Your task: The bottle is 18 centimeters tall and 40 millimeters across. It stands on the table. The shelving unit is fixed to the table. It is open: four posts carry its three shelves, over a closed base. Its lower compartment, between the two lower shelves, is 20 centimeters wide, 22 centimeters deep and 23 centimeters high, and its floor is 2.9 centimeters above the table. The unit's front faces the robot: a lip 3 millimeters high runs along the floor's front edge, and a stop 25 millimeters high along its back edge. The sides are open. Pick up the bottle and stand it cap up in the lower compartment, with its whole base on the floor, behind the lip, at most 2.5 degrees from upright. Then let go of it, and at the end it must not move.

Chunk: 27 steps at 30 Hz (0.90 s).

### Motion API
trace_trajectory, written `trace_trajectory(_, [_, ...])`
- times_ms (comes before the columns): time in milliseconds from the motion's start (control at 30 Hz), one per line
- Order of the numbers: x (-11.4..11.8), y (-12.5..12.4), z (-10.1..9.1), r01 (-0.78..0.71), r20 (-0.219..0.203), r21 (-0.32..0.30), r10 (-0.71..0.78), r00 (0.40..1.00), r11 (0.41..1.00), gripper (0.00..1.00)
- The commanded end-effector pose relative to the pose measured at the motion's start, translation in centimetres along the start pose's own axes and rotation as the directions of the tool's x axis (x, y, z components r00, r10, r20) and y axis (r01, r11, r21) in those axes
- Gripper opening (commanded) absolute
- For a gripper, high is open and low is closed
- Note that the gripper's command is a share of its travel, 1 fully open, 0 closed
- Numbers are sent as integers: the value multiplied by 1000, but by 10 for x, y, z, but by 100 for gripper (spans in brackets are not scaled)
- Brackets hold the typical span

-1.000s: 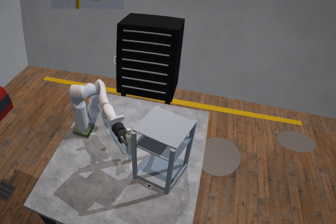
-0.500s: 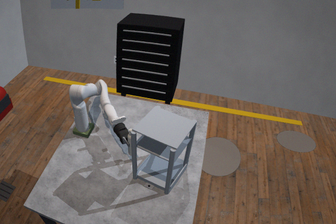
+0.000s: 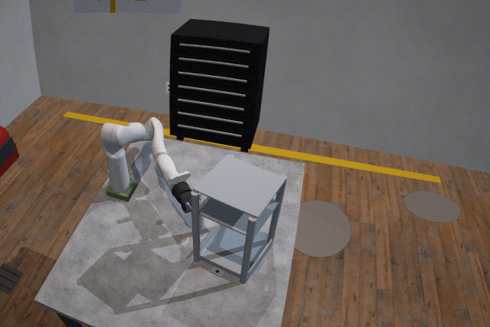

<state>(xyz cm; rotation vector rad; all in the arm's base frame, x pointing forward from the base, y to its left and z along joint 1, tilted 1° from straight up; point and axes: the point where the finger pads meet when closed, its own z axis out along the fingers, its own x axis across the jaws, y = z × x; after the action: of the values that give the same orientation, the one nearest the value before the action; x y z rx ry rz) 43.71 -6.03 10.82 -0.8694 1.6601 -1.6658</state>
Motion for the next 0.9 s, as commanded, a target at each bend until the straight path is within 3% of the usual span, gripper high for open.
trace_trajectory(0, [5, 0, 5, -2, -17, -1, 2, 1000, 1000, 0])
trace_trajectory(867, [-29, 0, 67, -2, -17, -1, 2, 1000, 1000, 0])
